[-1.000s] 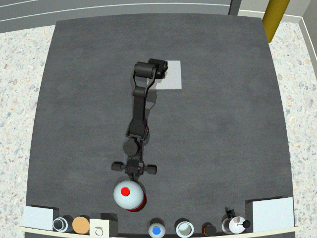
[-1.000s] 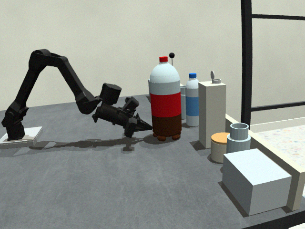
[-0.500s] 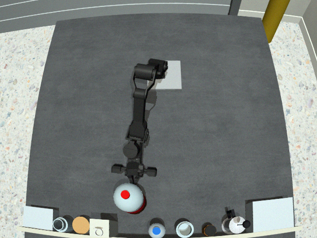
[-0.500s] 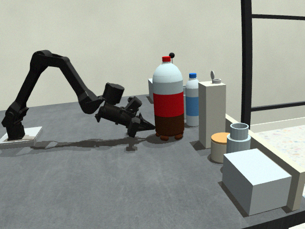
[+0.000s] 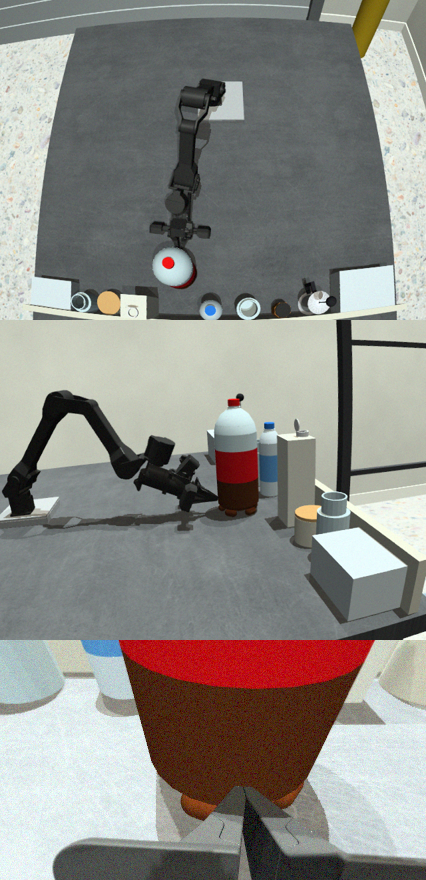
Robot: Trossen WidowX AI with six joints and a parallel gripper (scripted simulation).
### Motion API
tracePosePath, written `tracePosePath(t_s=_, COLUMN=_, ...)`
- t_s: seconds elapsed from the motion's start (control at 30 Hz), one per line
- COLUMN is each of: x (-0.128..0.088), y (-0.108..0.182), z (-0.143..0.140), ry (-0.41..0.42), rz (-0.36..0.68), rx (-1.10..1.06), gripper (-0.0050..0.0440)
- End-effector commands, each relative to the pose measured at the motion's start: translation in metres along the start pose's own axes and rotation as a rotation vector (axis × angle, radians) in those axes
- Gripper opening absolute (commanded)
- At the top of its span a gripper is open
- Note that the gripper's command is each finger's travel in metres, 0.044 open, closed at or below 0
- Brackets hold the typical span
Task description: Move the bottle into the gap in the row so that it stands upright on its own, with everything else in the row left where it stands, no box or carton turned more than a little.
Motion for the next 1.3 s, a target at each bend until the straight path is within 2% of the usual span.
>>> tracePosePath(t_s=0.0, x=0.0034, y=-0.0135, z=0.0015, ry=-0.001, rz=-0.032, rx=-0.001, gripper=-0.005)
tracePosePath(t_s=1.27, x=0.0126, y=-0.018, z=0.0021, ry=0.0, rz=-0.031, rx=0.0, gripper=-0.005)
Point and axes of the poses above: the point midway between the two fingers, 35 mm back from their tips, its own x axis out along the fingers, its own z axis across the jaws, y = z × x, the point moved 5 cm from there along -x, back along the fingers, and after that the axes turned 1 degree about -x, right-handed, at the moved point
